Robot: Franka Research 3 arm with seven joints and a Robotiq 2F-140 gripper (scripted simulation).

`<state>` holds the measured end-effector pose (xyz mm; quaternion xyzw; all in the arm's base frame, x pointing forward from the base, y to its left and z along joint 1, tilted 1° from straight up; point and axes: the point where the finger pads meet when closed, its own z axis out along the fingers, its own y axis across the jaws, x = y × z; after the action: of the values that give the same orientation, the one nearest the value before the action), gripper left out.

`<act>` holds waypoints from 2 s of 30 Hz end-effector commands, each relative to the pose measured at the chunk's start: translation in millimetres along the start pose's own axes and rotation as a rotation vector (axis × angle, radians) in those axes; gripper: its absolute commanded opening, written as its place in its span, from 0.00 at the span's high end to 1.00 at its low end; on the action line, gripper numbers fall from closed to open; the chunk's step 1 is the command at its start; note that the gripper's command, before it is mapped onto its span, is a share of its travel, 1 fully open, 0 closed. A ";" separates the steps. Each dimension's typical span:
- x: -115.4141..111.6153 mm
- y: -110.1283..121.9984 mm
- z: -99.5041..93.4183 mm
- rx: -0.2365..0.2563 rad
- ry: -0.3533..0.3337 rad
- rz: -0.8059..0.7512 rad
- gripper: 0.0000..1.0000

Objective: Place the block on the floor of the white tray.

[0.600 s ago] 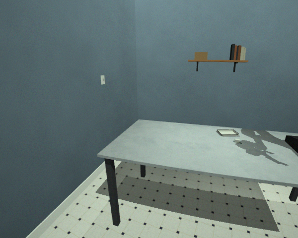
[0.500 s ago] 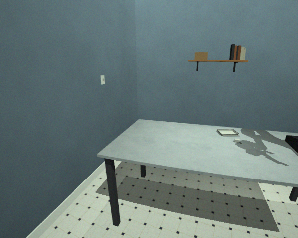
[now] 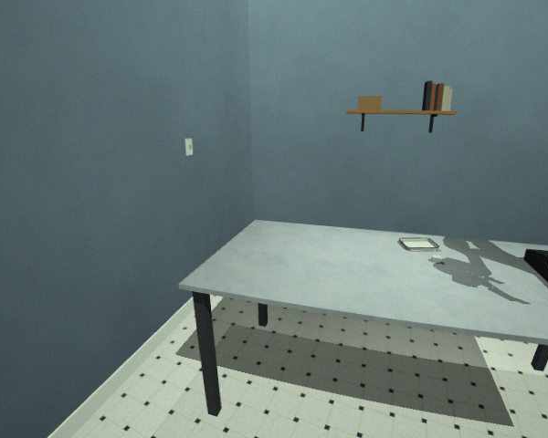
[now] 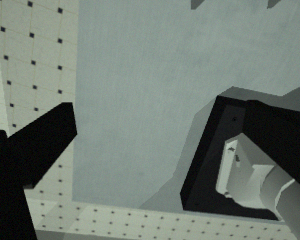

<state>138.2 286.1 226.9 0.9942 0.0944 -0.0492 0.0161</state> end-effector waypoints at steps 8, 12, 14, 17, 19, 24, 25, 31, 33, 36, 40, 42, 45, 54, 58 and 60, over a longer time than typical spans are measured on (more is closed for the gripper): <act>97.2 11.7 26.4 0.129 -0.080 0.036 0.58; 152.3 42.7 46.9 0.182 -0.079 0.079 0.58; 177.0 65.8 58.5 0.200 -0.068 0.106 0.58; 205.5 95.6 72.9 0.210 -0.050 0.135 0.58; 220.8 121.8 82.7 0.210 -0.028 0.166 0.58; 260.9 195.1 110.7 0.182 0.021 0.221 0.58; 271.1 207.3 116.1 0.182 0.021 0.221 0.58; 306.7 304.0 146.0 0.131 0.063 0.263 0.58; 306.7 304.0 146.0 0.131 0.063 0.263 0.58; 310.5 381.4 162.0 0.059 0.097 0.296 0.58; 313.6 418.5 169.4 0.034 0.106 0.304 0.58; 313.6 418.5 169.4 0.034 0.106 0.304 0.58; 313.6 418.5 169.4 0.034 0.106 0.304 0.58; 313.6 418.5 169.4 0.034 0.106 0.304 0.58; 313.6 418.5 169.4 0.034 0.106 0.304 0.58; 313.6 418.5 169.4 0.034 0.106 0.304 0.58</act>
<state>507.0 -74.4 35.5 0.9970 -0.0777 0.0041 0.0049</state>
